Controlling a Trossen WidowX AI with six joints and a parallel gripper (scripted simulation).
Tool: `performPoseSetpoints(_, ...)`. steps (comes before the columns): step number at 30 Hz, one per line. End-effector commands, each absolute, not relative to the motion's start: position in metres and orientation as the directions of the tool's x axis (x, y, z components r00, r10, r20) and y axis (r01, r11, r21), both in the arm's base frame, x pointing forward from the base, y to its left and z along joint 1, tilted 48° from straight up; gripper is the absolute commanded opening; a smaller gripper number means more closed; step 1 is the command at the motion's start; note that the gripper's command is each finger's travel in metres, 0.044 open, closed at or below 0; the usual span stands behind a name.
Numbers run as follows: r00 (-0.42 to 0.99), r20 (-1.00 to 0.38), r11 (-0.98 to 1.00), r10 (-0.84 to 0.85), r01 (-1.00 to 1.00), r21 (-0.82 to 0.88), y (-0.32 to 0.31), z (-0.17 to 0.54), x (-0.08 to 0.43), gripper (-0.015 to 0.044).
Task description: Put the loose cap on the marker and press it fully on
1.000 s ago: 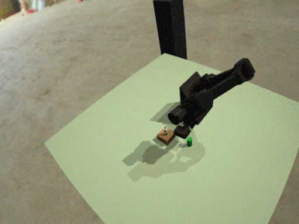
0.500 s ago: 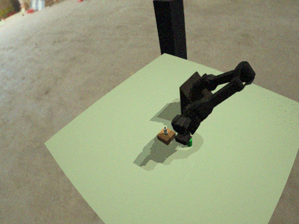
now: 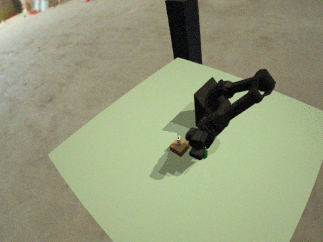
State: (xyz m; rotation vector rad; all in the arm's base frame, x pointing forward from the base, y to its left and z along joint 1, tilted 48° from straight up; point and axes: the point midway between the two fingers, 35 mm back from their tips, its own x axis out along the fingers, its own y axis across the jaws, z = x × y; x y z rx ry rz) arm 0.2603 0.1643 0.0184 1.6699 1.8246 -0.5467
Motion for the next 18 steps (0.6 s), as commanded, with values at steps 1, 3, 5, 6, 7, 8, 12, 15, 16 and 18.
performPoseSetpoints(1, -0.031, -0.675, 0.120, 0.737, 0.989, 0.085, 0.167, 0.013, 0.259, 0.0240)
performPoseSetpoints(3, -0.031, -0.675, 0.120, 0.737, 0.989, 0.085, 0.170, 0.011, 0.259, 0.0240)
performPoseSetpoints(5, -0.031, -0.675, 0.120, 0.737, 0.989, 0.085, 0.172, 0.009, 0.258, 0.0240)
performPoseSetpoints(6, -0.031, -0.675, 0.120, 0.738, 0.989, 0.085, 0.173, 0.008, 0.258, 0.0240)
performPoseSetpoints(7, -0.031, -0.674, 0.120, 0.738, 0.989, 0.085, 0.174, 0.007, 0.258, 0.0240)
performPoseSetpoints(8, -0.031, -0.674, 0.120, 0.738, 0.989, 0.085, 0.176, 0.006, 0.258, 0.0240)
performPoseSetpoints(12, -0.031, -0.673, 0.120, 0.739, 0.989, 0.085, 0.180, 0.002, 0.257, 0.0240)
performPoseSetpoints(15, -0.032, -0.673, 0.120, 0.739, 0.989, 0.085, 0.183, 0.000, 0.256, 0.0240)
performPoseSetpoints(16, -0.032, -0.673, 0.120, 0.739, 0.989, 0.085, 0.183, -0.001, 0.256, 0.0240)
performPoseSetpoints(18, -0.032, -0.673, 0.120, 0.739, 0.989, 0.085, 0.183, -0.001, 0.256, 0.0187)
